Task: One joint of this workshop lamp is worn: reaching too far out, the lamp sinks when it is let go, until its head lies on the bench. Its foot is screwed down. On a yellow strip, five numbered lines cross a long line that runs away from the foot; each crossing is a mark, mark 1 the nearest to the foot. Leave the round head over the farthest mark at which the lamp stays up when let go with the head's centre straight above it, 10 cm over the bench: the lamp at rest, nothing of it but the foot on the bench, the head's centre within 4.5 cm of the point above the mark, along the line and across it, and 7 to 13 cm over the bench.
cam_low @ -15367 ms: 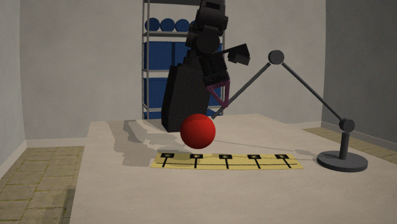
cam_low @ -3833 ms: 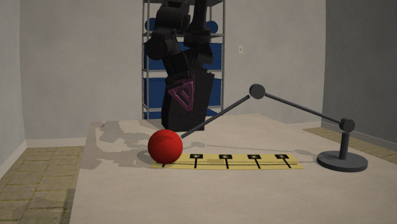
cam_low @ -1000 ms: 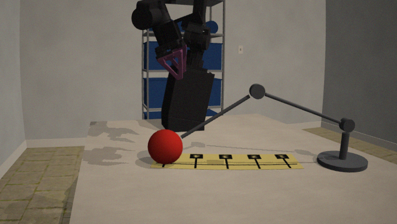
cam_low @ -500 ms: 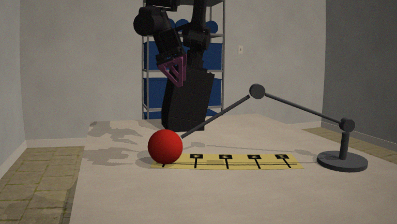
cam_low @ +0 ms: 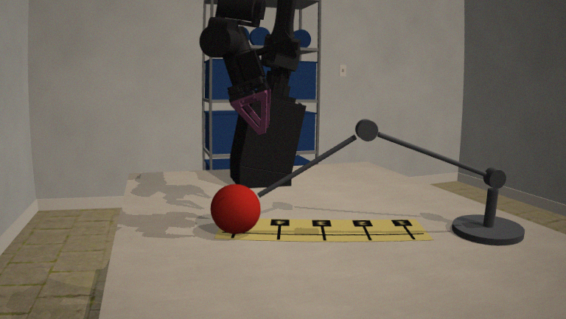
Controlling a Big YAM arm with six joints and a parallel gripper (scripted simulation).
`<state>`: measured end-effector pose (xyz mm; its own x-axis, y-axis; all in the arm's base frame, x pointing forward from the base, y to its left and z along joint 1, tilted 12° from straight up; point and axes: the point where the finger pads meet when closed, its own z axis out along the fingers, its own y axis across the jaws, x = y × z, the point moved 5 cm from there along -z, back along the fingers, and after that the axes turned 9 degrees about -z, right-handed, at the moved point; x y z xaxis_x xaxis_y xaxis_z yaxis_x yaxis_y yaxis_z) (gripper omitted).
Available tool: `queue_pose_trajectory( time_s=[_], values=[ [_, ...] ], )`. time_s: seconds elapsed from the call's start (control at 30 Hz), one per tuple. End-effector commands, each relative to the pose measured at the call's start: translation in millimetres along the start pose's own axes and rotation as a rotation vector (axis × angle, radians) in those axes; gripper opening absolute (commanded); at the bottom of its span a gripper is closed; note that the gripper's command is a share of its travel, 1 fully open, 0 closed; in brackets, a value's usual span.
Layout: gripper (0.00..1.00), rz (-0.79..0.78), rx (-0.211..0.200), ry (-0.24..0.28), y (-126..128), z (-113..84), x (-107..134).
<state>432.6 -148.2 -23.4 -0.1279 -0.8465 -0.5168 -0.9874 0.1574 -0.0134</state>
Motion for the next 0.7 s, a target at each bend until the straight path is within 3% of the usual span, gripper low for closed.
queue_pose_trajectory(
  time_s=[0.0, 0.67],
  values=[
    [1.00, 0.006, -0.002, -0.004, -3.4, 15.8, 0.1],
    [1.00, 0.000, -0.001, 0.000, -1.7, 55.5, -0.1]
  ],
)
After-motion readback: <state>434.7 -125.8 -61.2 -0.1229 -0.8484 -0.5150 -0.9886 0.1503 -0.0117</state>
